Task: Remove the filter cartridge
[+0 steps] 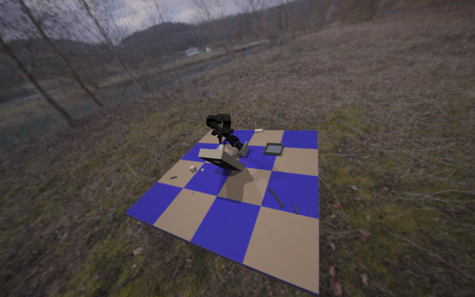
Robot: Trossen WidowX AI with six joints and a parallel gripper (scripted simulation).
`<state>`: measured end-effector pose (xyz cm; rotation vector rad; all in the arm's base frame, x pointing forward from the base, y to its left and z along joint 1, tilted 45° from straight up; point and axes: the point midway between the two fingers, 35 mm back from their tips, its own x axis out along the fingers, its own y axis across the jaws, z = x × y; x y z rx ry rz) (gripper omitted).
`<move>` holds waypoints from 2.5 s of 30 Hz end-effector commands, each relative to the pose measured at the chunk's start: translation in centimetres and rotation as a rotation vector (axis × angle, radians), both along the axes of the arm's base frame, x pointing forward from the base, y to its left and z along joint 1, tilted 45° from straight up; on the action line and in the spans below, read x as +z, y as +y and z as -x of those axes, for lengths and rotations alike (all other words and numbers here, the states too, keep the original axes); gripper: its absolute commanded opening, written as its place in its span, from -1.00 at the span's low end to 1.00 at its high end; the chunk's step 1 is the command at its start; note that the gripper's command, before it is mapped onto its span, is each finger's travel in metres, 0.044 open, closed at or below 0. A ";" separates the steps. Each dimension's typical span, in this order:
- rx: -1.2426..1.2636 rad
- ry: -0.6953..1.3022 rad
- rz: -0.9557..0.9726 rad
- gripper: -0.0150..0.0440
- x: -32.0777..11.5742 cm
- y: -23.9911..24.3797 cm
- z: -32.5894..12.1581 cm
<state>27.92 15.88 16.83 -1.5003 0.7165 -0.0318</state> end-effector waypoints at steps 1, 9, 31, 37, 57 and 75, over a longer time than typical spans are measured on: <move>-0.001 -0.010 -0.007 -0.49 -0.4 -0.7 0.6; -0.001 -0.010 -0.006 -0.49 -2.1 -2.2 1.9; 0.000 0.002 0.003 -0.11 -4.0 -3.8 3.2; -0.001 -0.010 -0.007 -0.11 -2.3 -2.4 2.0; -0.001 -0.025 -0.032 0.96 6.6 5.8 -0.4; -0.708 -0.153 -0.537 0.54 -2.5 -3.1 3.8</move>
